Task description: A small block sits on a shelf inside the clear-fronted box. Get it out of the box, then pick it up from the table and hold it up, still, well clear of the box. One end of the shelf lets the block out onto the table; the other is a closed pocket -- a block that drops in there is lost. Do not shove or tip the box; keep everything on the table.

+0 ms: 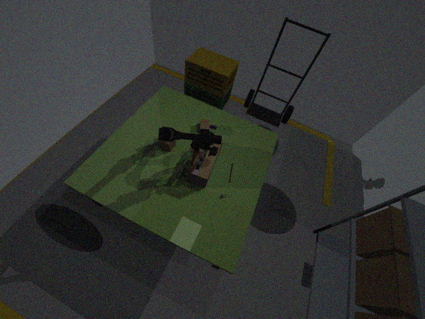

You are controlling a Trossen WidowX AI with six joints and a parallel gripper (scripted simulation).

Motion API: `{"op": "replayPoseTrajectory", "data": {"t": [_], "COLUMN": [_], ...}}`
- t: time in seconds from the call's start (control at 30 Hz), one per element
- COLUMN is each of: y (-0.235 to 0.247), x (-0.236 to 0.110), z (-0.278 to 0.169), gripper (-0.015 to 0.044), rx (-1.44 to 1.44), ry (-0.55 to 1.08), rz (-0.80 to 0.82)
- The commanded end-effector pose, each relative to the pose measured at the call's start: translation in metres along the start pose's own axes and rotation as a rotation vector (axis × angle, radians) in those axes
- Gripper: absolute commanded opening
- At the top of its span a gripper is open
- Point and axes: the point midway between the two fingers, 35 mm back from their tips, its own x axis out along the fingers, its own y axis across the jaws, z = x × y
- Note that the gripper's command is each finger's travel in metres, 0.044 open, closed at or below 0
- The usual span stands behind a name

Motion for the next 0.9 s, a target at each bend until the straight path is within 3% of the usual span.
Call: {"op": "replayPoseTrajectory", "data": {"t": [0.0,0.7,0.87], "y": [0.0,0.002,0.042], "x": [0.002,0.001,0.007], "z": [0.009,0.02,0.066], "gripper": [0.04,0.04,0.04], "rx": [-0.002,0.001,-0.002], "ry": [-0.003,0.011,0.307], "rz": [0.006,0.005,0.022]}}
